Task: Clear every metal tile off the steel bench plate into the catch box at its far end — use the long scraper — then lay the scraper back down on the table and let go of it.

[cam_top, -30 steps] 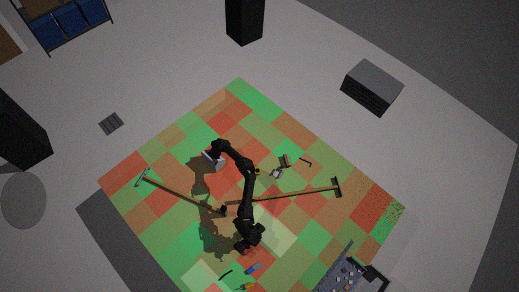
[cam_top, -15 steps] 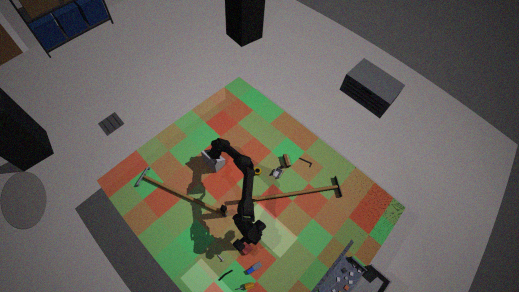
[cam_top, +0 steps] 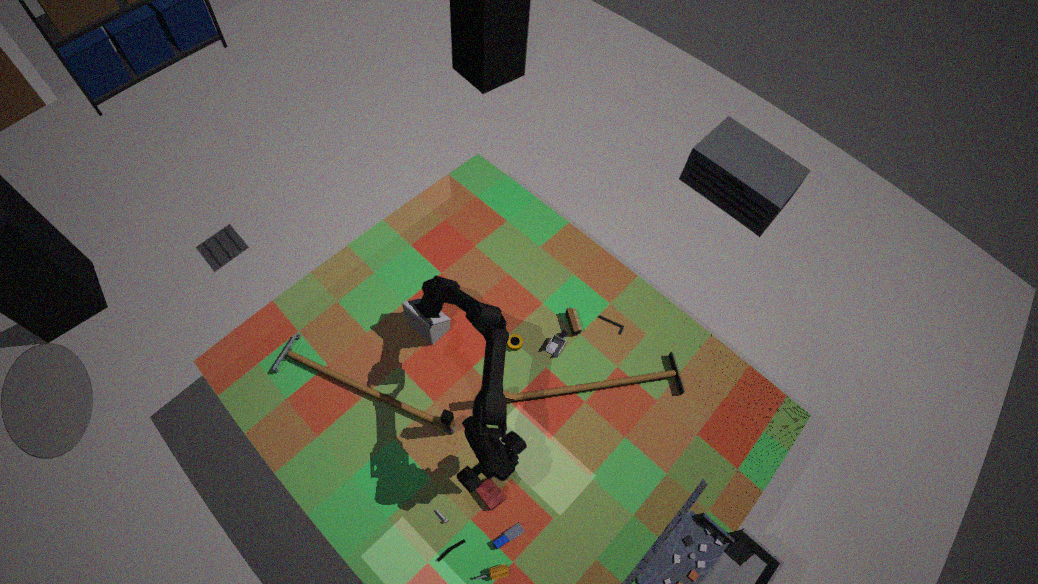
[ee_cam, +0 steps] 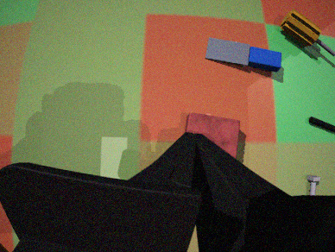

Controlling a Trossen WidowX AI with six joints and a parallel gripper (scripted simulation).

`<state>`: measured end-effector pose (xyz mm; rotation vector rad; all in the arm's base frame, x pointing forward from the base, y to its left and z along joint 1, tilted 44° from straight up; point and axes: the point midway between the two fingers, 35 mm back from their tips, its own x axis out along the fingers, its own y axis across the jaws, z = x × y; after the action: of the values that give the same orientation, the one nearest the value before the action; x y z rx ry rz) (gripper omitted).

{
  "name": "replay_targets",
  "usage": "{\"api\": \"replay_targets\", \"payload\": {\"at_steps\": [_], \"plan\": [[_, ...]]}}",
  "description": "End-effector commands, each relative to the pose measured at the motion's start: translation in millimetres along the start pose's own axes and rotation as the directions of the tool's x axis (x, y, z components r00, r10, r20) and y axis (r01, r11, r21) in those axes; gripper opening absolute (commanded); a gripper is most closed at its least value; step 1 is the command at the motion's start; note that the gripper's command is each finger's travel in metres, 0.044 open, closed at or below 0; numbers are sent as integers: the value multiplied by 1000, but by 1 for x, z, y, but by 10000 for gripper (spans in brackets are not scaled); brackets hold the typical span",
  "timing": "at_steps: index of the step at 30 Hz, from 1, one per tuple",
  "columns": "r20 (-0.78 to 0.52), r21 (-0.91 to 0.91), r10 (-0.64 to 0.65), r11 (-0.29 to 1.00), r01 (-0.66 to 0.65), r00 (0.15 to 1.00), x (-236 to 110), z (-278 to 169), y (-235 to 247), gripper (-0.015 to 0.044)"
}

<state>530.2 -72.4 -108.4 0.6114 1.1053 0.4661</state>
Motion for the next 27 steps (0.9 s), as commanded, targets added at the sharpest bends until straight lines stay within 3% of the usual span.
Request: {"api": "replay_targets", "payload": {"at_steps": [1,27], "plan": [[-41,19,-20,1000,21,999,-10,-11,-1,0],[-290,119,-60,988,99,955,-83,-74,9,0]]}}
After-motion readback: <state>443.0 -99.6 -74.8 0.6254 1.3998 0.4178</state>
